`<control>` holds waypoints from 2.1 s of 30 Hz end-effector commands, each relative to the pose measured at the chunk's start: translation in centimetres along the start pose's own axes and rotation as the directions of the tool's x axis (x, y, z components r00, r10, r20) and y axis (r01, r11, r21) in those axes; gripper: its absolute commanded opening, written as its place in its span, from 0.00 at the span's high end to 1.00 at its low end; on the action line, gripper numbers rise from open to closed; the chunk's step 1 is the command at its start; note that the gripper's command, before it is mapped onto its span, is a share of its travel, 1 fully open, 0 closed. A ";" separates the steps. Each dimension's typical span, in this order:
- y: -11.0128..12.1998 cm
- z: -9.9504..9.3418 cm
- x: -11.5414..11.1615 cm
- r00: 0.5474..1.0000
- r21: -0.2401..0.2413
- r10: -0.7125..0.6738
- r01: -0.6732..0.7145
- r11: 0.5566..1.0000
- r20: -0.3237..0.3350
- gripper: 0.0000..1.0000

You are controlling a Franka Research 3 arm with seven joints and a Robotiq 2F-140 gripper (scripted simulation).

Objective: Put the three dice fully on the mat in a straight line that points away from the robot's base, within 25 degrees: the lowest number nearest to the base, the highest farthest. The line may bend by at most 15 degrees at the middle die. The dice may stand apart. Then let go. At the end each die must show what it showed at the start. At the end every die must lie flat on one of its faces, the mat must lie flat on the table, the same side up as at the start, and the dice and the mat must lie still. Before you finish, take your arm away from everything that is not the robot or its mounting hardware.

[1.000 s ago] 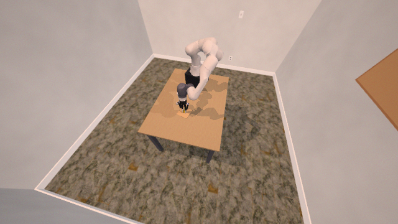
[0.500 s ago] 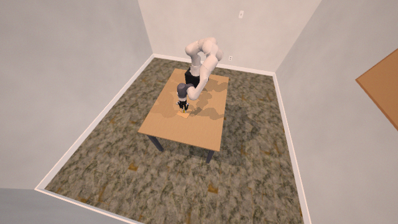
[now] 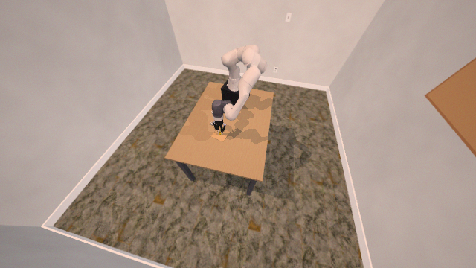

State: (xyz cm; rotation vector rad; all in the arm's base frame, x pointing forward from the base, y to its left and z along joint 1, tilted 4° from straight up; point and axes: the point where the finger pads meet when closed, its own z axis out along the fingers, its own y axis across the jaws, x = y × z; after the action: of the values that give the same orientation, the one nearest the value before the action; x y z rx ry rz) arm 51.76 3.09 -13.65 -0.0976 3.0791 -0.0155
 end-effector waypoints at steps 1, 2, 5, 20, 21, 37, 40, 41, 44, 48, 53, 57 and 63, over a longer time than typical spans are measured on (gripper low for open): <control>0.0 0.0 -0.2 1.000 0.001 -0.002 0.002 1.000 0.004 0.87; 0.0 0.0 -0.2 1.000 0.001 -0.002 0.002 1.000 0.004 0.87; 0.0 0.0 -0.2 1.000 0.001 -0.002 0.002 1.000 0.004 0.87; 0.0 0.0 -0.2 1.000 0.001 -0.002 0.002 1.000 0.004 0.87; 0.0 0.0 -0.2 1.000 0.001 -0.002 0.002 1.000 0.004 0.87; 0.0 0.0 -0.2 1.000 0.001 -0.002 0.002 1.000 0.004 0.85; 0.0 0.0 -0.2 1.000 0.001 -0.002 0.002 1.000 0.004 0.83; 0.0 0.0 -0.2 1.000 0.001 -0.002 0.002 1.000 0.004 0.83; 0.0 0.0 -0.2 1.000 0.001 -0.002 0.002 1.000 0.004 0.80; 0.0 0.0 -0.2 1.000 0.001 -0.002 0.002 1.000 0.004 0.78; 0.0 0.0 -0.2 1.000 0.001 -0.002 0.002 1.000 0.004 0.75; 0.0 0.0 -0.2 1.000 0.001 -0.002 0.002 1.000 0.004 0.75; 0.0 -0.1 -0.2 1.000 0.001 -0.002 0.002 1.000 0.004 0.75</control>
State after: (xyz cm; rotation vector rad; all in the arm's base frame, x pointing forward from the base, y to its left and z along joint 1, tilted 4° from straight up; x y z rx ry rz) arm 51.79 3.07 -13.66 -0.0982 3.0783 -0.0164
